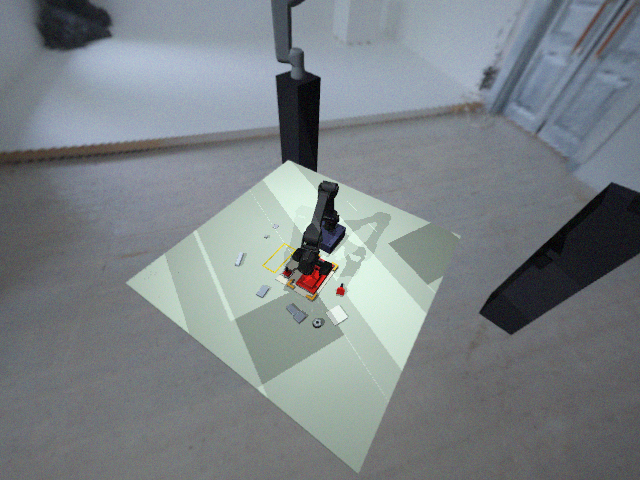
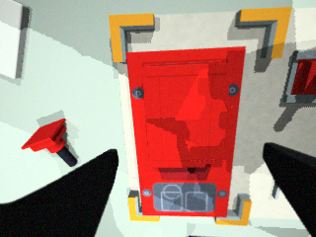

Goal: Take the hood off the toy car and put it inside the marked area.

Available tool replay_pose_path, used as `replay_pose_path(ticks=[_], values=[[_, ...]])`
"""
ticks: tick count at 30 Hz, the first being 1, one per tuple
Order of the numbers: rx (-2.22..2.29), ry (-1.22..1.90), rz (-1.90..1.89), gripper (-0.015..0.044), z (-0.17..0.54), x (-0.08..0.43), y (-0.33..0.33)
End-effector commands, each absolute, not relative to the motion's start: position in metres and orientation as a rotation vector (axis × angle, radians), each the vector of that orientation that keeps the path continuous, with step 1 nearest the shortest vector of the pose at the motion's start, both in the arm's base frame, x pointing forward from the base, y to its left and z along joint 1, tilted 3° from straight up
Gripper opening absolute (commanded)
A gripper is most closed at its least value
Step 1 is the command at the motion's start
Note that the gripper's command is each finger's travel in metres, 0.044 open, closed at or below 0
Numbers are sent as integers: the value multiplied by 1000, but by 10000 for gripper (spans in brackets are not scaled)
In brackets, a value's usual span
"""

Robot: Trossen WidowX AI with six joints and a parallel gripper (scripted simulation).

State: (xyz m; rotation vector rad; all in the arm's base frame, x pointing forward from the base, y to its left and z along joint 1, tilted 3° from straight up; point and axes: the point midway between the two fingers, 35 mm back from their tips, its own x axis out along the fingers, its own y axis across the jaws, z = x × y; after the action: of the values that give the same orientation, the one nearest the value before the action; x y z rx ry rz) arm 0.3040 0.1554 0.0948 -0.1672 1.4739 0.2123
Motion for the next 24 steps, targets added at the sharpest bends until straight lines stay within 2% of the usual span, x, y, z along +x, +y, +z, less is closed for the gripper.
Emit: replay_pose_path(ticks=[1,24], values=[[-151,1476,182,440,99,303,153],[-151,1476,182,440,82,306,154]])
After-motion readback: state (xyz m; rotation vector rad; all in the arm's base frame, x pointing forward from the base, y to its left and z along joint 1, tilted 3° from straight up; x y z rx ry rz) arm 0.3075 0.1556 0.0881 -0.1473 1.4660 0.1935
